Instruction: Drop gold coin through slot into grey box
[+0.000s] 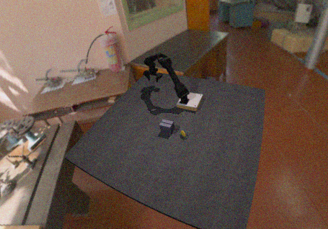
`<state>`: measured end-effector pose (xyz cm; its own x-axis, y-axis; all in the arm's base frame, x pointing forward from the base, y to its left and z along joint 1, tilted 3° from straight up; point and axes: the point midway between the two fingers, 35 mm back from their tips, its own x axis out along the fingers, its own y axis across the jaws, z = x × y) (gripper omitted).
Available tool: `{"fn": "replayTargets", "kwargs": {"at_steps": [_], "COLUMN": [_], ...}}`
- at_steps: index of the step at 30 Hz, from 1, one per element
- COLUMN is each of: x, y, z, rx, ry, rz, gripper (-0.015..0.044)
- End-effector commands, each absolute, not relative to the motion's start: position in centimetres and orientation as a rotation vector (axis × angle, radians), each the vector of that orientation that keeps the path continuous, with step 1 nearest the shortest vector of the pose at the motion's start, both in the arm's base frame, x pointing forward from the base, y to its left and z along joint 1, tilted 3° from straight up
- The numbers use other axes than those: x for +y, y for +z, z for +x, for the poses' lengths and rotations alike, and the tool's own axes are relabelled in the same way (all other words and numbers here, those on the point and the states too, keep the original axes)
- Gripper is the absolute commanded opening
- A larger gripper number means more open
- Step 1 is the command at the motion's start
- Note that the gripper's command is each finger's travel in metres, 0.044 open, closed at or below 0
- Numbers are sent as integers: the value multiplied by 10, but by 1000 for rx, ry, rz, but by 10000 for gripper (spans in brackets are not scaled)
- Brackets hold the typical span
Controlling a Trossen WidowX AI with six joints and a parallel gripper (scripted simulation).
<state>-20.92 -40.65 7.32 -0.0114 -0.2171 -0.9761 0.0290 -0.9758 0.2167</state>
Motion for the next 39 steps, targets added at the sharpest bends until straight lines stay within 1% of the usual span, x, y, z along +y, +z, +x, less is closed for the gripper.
{"fn": "replayTargets", "kwargs": {"at_steps": [1, 3, 9, 15, 22, 26, 30, 35, 39], "x": [-408, -417, -437, -428, -382, -358, -316, -241, -175], "y": [74, 76, 85, 91, 100, 103, 106, 110, 113], "z": [-206, -182, -76, 38, 162, 201, 249, 305, 336], "rx": [-189, -98, 274, 659, 984, 1065, 1195, 1343, 1421], "ry": [-2105, -2072, -1890, -1611, -1259, -1137, -932, -614, -351], "rz": [2073, 2026, 1815, 1545, 1190, 1063, 861, 543, 279], "gripper": [374, 321, 164, 161, 161, 161, 161, 161, 161]}}
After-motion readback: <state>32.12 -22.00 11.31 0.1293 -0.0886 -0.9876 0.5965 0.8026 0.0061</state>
